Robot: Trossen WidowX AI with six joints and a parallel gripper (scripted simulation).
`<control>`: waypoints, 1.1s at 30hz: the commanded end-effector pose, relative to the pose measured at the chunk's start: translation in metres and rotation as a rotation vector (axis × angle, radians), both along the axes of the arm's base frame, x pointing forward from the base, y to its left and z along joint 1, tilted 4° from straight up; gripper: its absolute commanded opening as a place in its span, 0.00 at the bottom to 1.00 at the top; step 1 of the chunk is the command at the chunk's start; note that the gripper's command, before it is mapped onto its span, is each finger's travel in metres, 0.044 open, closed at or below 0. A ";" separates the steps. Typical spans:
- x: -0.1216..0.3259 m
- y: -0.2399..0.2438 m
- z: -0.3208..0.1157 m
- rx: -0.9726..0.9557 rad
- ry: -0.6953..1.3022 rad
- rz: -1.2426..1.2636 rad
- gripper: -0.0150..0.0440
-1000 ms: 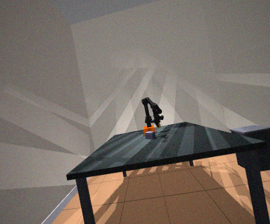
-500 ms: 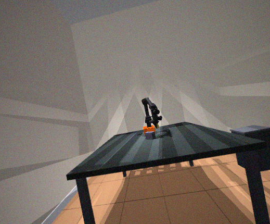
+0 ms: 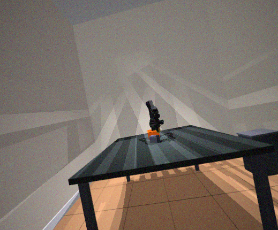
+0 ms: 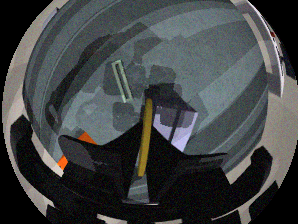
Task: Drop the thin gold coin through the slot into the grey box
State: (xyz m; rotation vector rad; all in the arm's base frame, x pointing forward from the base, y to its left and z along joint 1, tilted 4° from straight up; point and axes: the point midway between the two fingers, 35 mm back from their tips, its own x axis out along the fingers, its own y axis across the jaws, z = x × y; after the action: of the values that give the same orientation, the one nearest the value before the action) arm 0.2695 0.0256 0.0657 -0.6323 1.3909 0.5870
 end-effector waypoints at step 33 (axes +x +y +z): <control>0.004 -0.053 0.000 -0.005 -0.001 -0.002 0.25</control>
State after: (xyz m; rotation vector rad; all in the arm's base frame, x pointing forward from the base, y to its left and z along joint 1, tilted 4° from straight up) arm 0.2740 -0.0270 0.0660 -0.6384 1.3909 0.5861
